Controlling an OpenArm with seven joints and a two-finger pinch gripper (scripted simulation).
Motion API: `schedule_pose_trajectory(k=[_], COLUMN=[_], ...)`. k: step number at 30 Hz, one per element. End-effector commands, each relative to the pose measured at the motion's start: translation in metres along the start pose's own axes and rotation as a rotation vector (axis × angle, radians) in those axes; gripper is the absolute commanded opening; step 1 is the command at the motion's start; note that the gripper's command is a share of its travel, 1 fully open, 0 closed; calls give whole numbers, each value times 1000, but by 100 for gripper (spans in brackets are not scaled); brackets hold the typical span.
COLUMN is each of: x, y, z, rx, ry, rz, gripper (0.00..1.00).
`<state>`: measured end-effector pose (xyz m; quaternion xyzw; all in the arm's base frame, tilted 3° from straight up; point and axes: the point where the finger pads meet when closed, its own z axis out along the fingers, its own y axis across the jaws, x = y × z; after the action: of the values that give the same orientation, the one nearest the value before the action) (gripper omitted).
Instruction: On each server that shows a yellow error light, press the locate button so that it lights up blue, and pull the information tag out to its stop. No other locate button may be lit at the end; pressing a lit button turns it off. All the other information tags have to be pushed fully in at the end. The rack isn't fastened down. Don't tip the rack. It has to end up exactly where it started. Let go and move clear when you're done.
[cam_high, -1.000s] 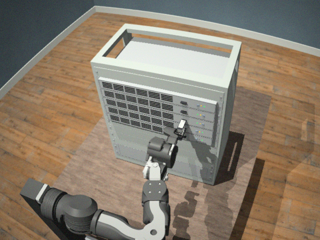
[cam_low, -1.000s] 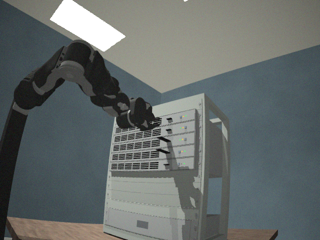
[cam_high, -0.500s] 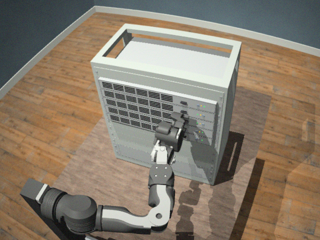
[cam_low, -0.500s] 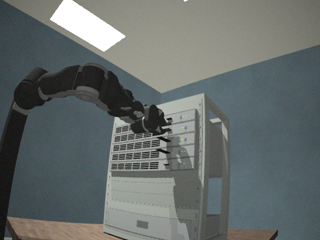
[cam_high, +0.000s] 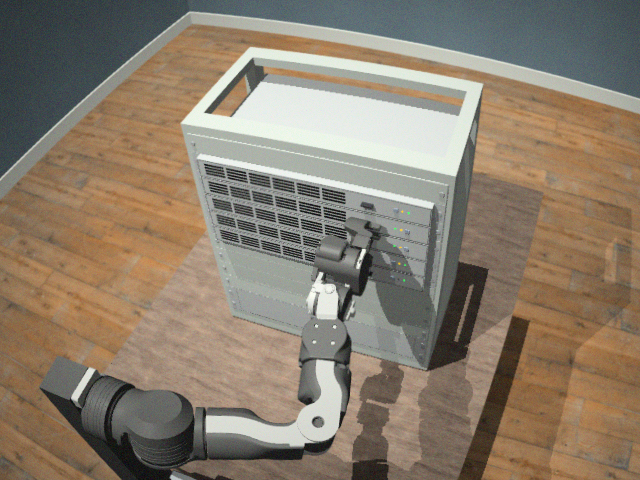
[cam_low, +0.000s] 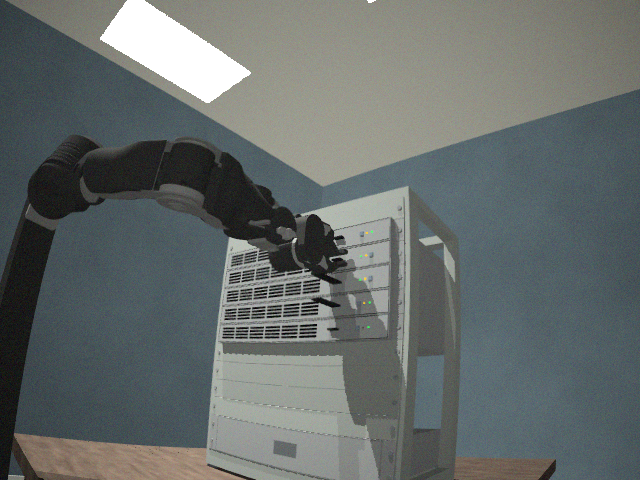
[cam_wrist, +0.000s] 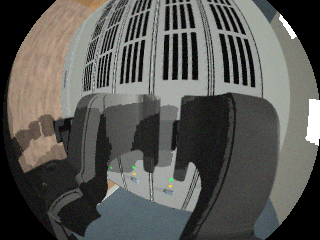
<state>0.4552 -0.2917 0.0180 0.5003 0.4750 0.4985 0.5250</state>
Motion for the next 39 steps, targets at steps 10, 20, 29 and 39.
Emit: schedule_pose_trajectory(k=[10,20,29,39], x=[1,1,1,1], y=[1,4,4,3], z=[0,0,0,5], rx=[2,2,2,2], ry=[3,3,3,2], rz=[-2,-2,-2,-2], gripper=[10,10,10,10])
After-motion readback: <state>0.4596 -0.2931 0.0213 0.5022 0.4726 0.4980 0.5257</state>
